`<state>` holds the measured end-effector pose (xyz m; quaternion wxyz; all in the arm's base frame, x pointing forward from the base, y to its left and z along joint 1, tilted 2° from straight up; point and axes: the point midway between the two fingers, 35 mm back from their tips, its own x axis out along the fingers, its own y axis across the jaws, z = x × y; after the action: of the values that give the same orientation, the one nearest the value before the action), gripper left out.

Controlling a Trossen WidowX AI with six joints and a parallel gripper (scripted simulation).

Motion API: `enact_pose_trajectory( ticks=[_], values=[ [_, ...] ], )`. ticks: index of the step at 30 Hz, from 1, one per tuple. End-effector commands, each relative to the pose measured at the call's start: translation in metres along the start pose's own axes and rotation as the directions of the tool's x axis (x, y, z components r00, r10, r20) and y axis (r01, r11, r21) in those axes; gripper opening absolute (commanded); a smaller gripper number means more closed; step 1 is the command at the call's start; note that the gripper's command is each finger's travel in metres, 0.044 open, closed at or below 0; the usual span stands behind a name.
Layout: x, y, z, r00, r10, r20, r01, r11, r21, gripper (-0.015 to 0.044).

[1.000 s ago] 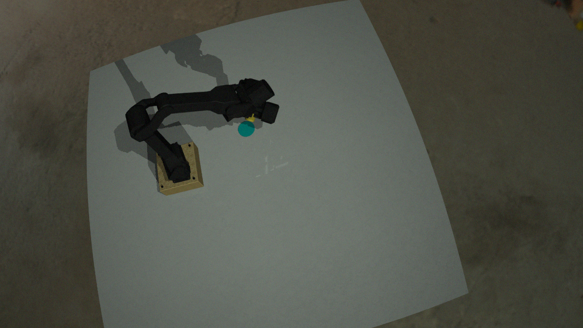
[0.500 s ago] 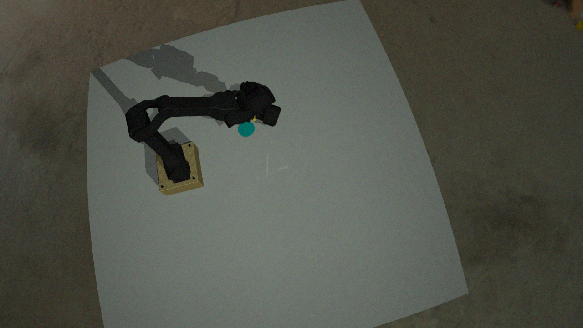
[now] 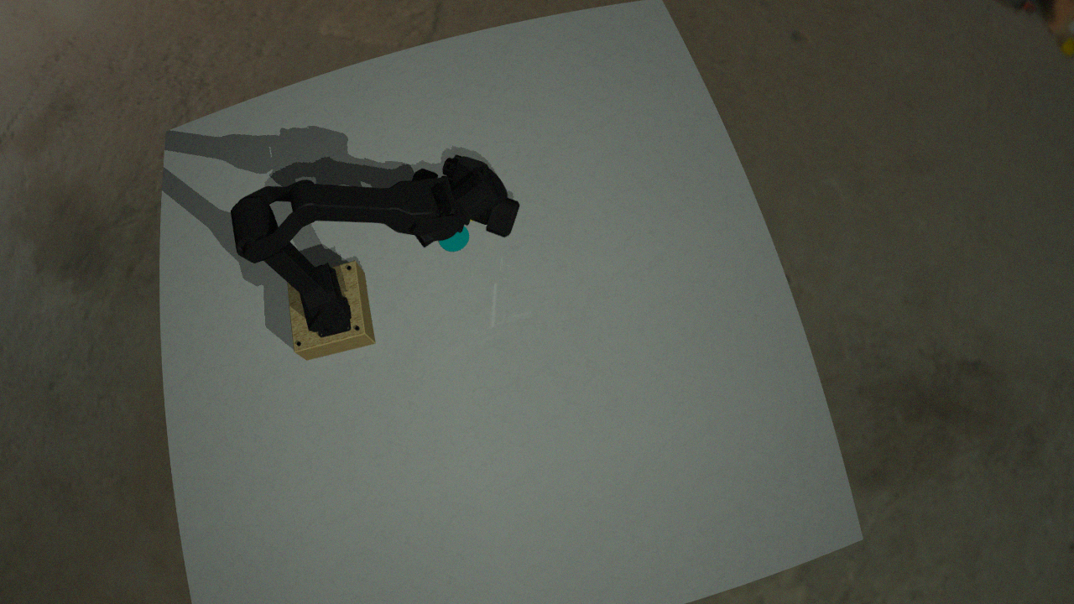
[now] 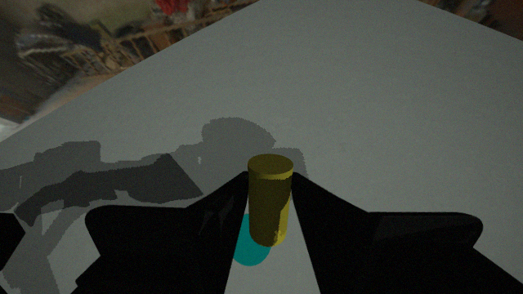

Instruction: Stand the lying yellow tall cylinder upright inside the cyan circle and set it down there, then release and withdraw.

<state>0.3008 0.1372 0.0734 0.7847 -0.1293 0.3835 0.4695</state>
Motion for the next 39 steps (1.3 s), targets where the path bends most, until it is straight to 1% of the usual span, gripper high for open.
enact_pose_trajectory(
  ticks=[1,39],
  values=[
    [-0.0004,-0.0006,-0.0001,1.000,0.004,0.026,-0.004,1.000,0.006,0.0105],
    [-0.0103,-0.0057,-0.0035,0.963,0.029,0.268,-0.029,1.000,-0.005,0.0105]
  ],
)
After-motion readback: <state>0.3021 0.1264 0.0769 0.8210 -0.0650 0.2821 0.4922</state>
